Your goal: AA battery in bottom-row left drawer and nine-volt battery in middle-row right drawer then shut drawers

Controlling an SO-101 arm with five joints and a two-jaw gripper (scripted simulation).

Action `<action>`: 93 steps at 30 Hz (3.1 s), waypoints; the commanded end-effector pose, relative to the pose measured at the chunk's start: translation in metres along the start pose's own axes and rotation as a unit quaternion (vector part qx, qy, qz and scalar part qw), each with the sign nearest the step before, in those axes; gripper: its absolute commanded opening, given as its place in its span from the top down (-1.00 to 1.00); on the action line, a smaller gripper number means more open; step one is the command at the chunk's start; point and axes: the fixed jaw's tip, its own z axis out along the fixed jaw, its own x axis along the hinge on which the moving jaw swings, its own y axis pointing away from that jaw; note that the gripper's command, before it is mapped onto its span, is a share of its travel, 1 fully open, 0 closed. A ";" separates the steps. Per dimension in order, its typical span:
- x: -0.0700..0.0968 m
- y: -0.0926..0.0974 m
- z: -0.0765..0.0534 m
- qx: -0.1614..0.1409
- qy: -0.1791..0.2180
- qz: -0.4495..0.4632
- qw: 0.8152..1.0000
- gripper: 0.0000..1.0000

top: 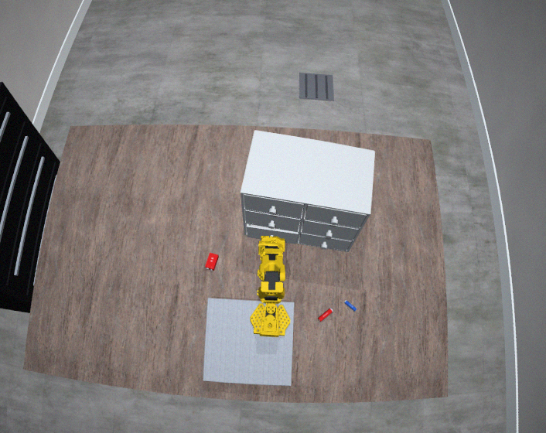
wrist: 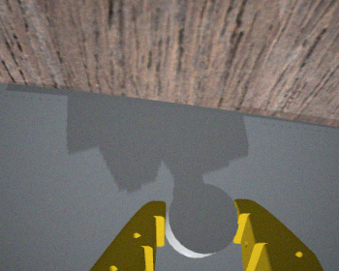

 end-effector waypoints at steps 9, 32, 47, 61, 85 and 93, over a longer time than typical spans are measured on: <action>-0.003 0.000 -0.003 -0.001 0.001 0.003 1.000 1.00; -0.010 -0.001 -0.007 0.001 0.001 0.000 1.000 1.00; -0.012 -0.002 -0.008 0.001 0.001 0.000 1.000 1.00; -0.016 -0.003 -0.010 0.002 0.001 -0.002 1.000 1.00; -0.020 -0.003 -0.012 0.003 0.001 -0.004 1.000 1.00; -0.023 -0.004 -0.014 0.004 0.001 -0.006 1.000 1.00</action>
